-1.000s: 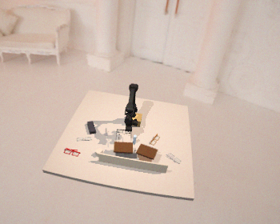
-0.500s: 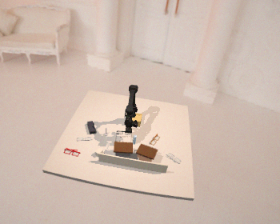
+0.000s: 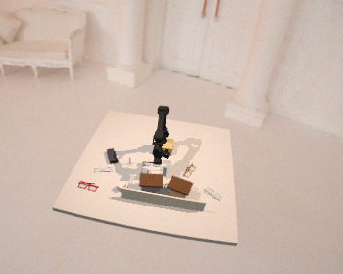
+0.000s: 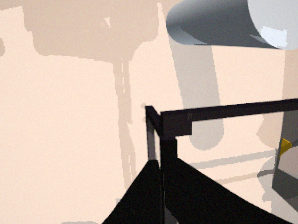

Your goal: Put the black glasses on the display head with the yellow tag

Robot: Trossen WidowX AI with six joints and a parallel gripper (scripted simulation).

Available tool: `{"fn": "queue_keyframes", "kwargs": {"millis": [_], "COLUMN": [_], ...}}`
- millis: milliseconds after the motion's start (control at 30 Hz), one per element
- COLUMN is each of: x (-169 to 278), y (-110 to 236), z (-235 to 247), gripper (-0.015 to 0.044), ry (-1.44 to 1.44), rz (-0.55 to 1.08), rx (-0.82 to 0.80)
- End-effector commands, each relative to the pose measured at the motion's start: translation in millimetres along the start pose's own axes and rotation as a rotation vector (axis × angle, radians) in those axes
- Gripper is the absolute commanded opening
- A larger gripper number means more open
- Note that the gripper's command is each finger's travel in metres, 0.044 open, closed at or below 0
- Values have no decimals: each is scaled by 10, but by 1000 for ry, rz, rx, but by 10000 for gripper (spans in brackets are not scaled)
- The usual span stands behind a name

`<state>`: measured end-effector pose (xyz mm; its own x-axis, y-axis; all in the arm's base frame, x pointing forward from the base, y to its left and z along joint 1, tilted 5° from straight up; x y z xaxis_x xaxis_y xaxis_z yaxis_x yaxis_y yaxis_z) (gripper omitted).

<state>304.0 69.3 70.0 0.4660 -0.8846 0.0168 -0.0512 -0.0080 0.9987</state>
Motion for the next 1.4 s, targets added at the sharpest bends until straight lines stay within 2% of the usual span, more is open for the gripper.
{"fn": "queue_keyframes", "kwargs": {"millis": [0, 1367], "x": [7, 83], "y": [-34, -73], "z": [-50, -662], "gripper": [0, 0], "ry": [-5, -5], "rz": [0, 1], "rx": [-12, -7]}}
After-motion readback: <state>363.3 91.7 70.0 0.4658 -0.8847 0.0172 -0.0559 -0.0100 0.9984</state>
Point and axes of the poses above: the point midway between the two fingers, 35 mm back from their tips, its own y axis back along the fingers, its own z axis across the jaws, x = y × z, the point moved 4 cm from there along y, back along the fingers, and after that the axes turned 7 degrees about y, right-handed, at the moved point
